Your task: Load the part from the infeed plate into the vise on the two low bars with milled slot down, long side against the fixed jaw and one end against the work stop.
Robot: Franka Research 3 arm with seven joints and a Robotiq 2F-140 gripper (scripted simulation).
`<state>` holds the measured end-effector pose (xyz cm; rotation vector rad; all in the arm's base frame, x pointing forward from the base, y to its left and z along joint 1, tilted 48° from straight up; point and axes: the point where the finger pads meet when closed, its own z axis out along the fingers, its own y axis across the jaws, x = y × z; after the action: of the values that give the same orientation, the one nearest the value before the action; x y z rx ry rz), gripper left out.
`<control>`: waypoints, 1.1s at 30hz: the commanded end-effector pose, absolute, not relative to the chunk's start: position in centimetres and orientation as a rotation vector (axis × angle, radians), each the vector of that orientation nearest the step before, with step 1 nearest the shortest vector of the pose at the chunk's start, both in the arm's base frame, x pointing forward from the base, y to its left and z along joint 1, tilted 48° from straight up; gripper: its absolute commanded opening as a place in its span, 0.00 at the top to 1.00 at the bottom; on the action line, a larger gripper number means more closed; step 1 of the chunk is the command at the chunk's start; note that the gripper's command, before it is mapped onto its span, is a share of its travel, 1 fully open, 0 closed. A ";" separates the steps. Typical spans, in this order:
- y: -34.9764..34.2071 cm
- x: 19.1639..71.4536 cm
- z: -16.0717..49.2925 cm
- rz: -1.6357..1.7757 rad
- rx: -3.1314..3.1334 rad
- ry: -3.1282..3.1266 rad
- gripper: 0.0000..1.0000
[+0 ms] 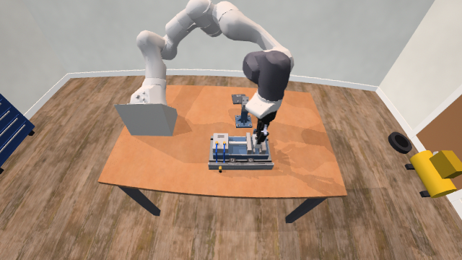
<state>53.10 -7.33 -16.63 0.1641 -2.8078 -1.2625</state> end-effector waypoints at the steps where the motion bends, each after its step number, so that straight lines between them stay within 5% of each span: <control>1: -7.1 53.3 -16.5 -1.266 0.175 -2.811 1.00; 33: -7.3 53.4 -16.8 -1.266 0.175 -2.811 1.00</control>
<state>53.24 -7.37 -16.64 0.1667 -2.8102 -1.2615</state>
